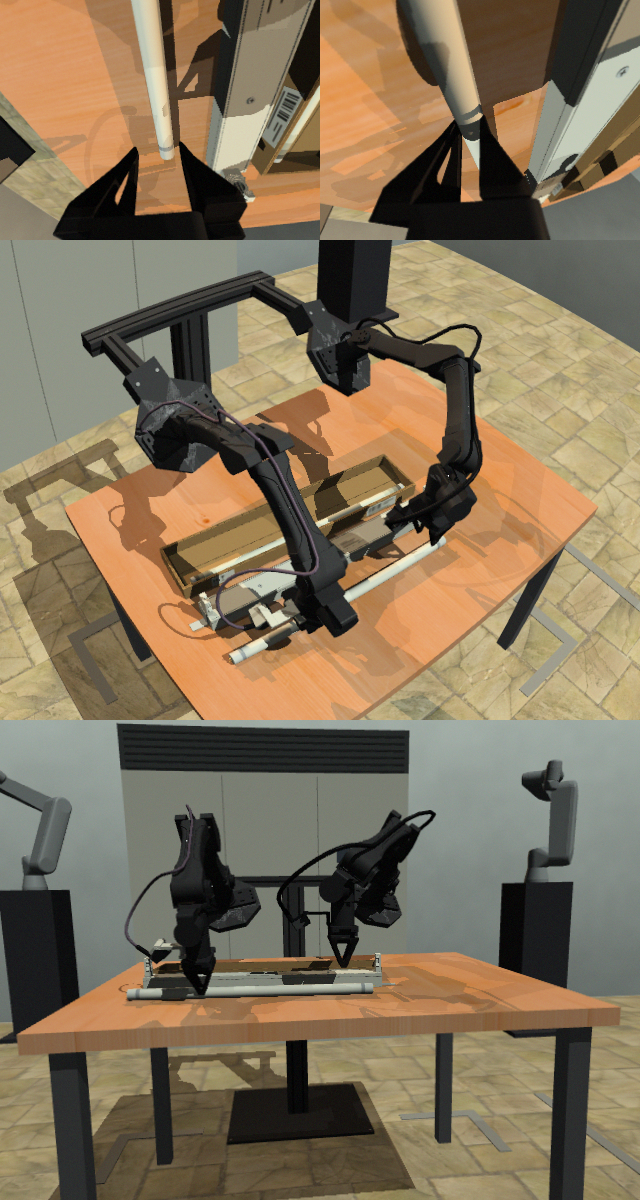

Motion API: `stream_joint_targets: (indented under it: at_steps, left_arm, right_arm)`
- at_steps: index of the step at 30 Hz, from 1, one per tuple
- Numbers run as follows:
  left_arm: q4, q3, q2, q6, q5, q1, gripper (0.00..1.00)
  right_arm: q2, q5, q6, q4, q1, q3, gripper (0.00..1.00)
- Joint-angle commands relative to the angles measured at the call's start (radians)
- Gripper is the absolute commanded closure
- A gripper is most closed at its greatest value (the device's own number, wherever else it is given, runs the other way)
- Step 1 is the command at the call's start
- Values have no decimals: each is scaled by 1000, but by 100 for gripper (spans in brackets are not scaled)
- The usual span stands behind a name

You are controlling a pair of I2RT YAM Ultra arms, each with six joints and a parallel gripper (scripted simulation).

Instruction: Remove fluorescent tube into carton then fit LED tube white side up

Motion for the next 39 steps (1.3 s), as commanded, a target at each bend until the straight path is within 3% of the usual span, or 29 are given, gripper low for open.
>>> stream_joint_targets:
  at_steps: [1,5,18,39]
  left_arm:
    - [27,-20,-31,15,13,-28,51]
    - [25,-27,16,15,15,-7,51]
    - [-5,-23,-16,-6,14,-19,51]
    - [140,-20,79,73,41,33,51]
  right_arm:
    - [-17,12,0,-20,-5,32,89]
    - [-17,12,0,-20,-5,32,89]
    - [-17,12,0,-20,-5,32,89]
    - [-17,12,0,-20,-5,32,89]
